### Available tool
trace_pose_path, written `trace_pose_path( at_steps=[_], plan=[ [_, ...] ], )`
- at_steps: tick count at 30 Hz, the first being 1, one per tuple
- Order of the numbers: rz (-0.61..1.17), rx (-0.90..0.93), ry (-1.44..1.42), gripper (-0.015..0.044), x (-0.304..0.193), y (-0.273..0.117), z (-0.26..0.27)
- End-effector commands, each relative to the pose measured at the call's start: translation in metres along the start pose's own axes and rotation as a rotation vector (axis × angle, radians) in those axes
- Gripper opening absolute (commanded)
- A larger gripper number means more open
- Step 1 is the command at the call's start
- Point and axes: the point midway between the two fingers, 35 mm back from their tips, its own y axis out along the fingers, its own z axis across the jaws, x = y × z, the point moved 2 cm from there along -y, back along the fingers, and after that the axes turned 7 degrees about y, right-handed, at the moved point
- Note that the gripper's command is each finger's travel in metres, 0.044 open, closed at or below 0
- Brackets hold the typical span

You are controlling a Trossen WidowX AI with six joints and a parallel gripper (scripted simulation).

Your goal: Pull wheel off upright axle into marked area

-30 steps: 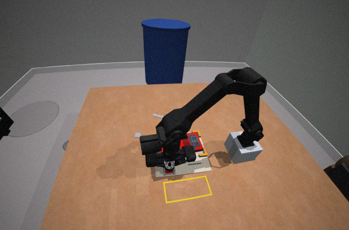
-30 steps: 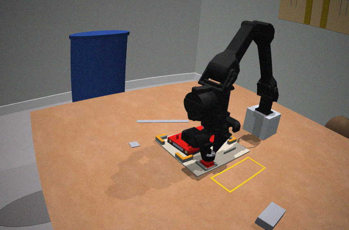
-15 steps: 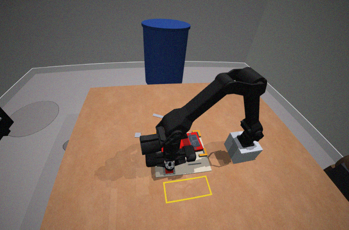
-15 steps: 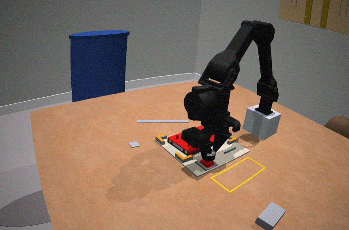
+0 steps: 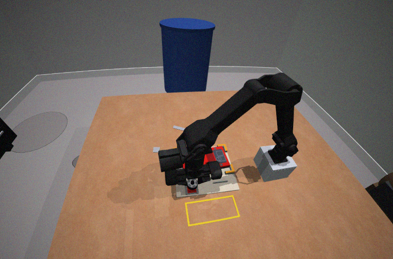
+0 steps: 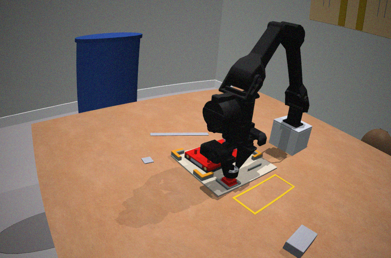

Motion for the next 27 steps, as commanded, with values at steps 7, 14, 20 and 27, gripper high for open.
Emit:
trace_pose_path(
  at_steps=[7,14,20,27],
  plan=[
    [0.001,0.001,0.0,0.0,0.0001,-0.0063,-0.0005],
    [0.001,0.002,0.0,0.0,0.0001,-0.0086,-0.0004],
    [0.002,0.003,0.0,0.0,0.0001,-0.0106,-0.0004],
    [0.002,0.003,0.0,0.0,0.0001,-0.0129,-0.0003]
  ],
)
